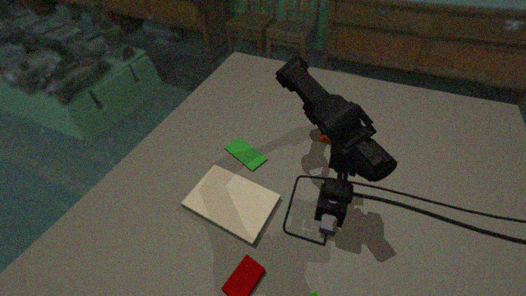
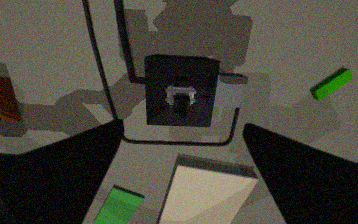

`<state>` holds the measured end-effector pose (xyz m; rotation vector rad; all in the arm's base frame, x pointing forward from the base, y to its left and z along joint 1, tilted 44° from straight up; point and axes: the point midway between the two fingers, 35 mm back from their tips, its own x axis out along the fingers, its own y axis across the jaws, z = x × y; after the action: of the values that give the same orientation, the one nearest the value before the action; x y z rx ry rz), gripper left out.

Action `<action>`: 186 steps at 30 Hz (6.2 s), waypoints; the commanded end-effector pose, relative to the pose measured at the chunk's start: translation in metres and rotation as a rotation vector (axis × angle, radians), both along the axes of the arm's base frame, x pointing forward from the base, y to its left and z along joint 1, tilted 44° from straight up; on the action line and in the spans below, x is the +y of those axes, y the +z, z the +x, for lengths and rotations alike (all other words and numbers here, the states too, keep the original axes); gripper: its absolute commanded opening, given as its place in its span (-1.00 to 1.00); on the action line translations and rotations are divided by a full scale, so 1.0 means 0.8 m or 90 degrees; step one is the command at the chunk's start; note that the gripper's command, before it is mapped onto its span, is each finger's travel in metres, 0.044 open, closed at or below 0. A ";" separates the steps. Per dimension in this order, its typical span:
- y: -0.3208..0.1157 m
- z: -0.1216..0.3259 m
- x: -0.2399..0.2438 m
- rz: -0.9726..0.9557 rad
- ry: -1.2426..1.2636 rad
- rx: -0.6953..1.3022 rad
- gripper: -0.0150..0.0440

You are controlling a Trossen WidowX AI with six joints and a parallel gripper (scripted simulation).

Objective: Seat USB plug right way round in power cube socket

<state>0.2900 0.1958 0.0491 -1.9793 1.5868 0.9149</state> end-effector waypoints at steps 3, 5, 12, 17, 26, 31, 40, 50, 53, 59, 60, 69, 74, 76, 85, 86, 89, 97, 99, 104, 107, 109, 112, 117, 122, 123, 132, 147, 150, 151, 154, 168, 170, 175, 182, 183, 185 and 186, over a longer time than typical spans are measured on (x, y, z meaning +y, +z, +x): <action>-0.004 0.001 -0.006 0.001 -0.006 -0.002 1.00; -0.006 0.002 -0.008 0.001 -0.006 -0.002 1.00; -0.012 0.003 -0.014 0.001 -0.006 -0.002 1.00; -0.017 0.003 -0.019 0.001 -0.006 -0.002 1.00; -0.025 0.005 -0.026 0.001 -0.006 -0.002 1.00; -0.025 0.004 -0.025 0.001 -0.010 -0.002 0.64; -0.025 0.004 -0.025 0.001 -0.010 -0.002 -0.16; -0.025 0.004 -0.025 0.001 -0.010 -0.002 -0.49; -0.025 0.004 -0.025 0.001 -0.010 -0.002 -0.49; -0.025 0.004 -0.025 0.001 -0.010 -0.002 -0.49; -0.025 0.004 -0.025 0.001 -0.010 -0.002 -0.49; -0.021 0.004 -0.021 0.001 -0.009 -0.001 -0.49; -0.018 0.003 -0.018 0.001 -0.009 -0.001 -0.49; -0.017 0.003 -0.017 0.001 -0.009 -0.001 -0.49; -0.012 0.002 -0.012 0.002 -0.009 -0.001 -0.49; -0.011 0.002 -0.012 0.002 -0.009 -0.001 -0.49; -0.009 0.002 -0.010 0.002 -0.009 -0.001 -0.49; -0.004 0.001 -0.005 0.002 -0.009 -0.001 -0.49; -0.003 0.001 -0.004 0.002 -0.009 -0.001 -0.49; 0.000 0.000 -0.001 0.002 -0.009 -0.001 -0.49; 0.001 0.000 -0.001 0.001 -0.009 0.000 -0.49; 0.001 0.000 -0.001 0.002 -0.015 -0.007 -0.49; 0.000 0.000 -0.002 0.005 -0.037 -0.028 -0.49; 0.000 0.000 -0.002 0.015 -0.095 -0.082 -0.49; 0.000 0.000 -0.002 0.025 -0.158 -0.141 -0.49; 0.000 0.000 -0.002 0.027 -0.170 -0.152 -0.49; 0.000 0.000 -0.002 0.045 -0.279 -0.253 -0.49; 0.000 0.000 -0.002 0.074 -0.460 -0.423 -0.49; 0.000 0.000 -0.002 0.080 -0.497 -0.457 -0.49; 0.000 0.000 -0.002 0.082 -0.509 -0.468 -0.49; 0.000 0.000 -0.002 0.088 -0.545 -0.502 -0.49; 0.000 0.000 -0.002 0.116 -0.714 -0.660 -0.49; 0.000 0.000 -0.002 0.120 -0.738 -0.682 -0.49; 0.000 0.000 -0.002 0.130 -0.799 -0.739 -0.49; 0.000 0.000 -0.002 0.144 -0.884 -0.818 -0.49; 0.000 0.000 -0.002 0.146 -0.896 -0.829 -0.49; 0.000 0.000 -0.002 0.150 -0.920 -0.852 -0.49; 0.000 0.000 -0.002 0.152 -0.932 -0.863 -0.49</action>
<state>0.2901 0.1939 0.0492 -0.4810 1.3232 -0.6468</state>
